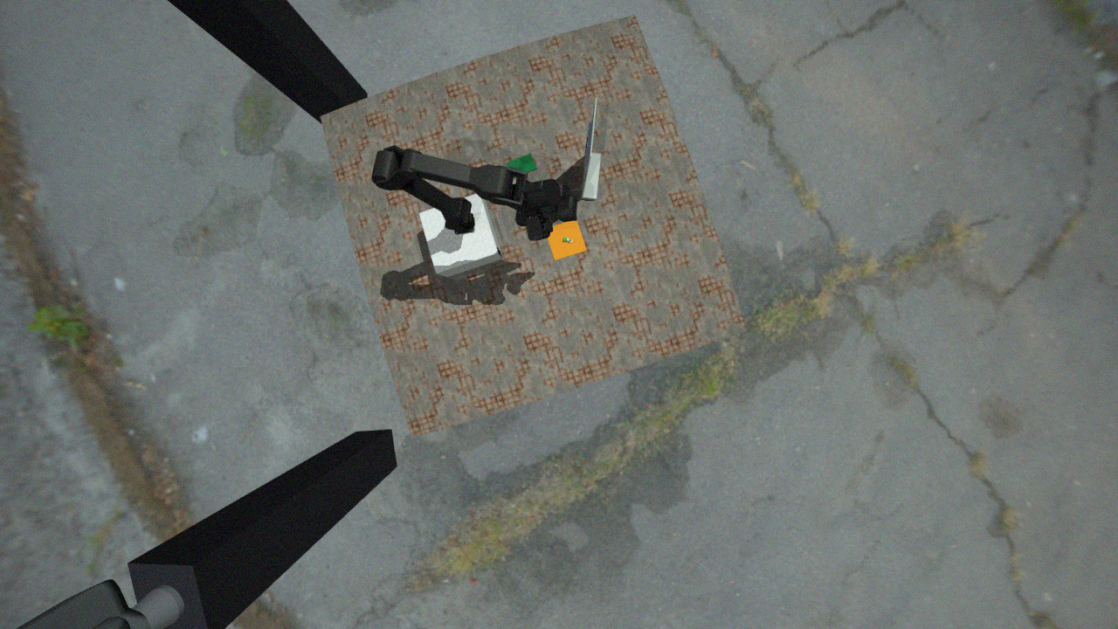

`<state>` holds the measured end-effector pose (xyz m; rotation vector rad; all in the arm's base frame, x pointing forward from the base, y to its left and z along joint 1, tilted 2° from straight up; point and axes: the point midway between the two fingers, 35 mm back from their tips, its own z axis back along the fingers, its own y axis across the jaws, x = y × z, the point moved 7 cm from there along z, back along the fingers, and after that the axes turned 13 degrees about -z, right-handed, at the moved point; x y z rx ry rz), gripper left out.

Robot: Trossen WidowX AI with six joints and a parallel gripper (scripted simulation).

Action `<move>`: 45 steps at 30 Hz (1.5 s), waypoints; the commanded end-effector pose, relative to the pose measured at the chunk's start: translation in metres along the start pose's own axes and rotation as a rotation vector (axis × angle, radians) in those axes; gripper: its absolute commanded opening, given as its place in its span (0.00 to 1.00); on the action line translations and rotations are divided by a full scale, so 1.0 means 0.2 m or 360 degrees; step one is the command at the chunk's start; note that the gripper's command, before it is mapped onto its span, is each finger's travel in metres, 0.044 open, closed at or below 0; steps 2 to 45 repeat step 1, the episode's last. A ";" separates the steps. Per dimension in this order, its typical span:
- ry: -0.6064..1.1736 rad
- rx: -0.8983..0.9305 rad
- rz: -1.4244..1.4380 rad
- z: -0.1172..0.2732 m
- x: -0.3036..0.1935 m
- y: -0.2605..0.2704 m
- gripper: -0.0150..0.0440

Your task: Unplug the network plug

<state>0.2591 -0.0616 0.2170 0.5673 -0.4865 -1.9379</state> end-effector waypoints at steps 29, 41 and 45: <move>0.0004 -0.0001 0.0008 0.00 0.00 0.00 1.00; 0.0004 -0.0001 0.0008 0.00 0.00 0.00 1.00; 0.0004 -0.0001 0.0008 0.00 0.00 0.00 1.00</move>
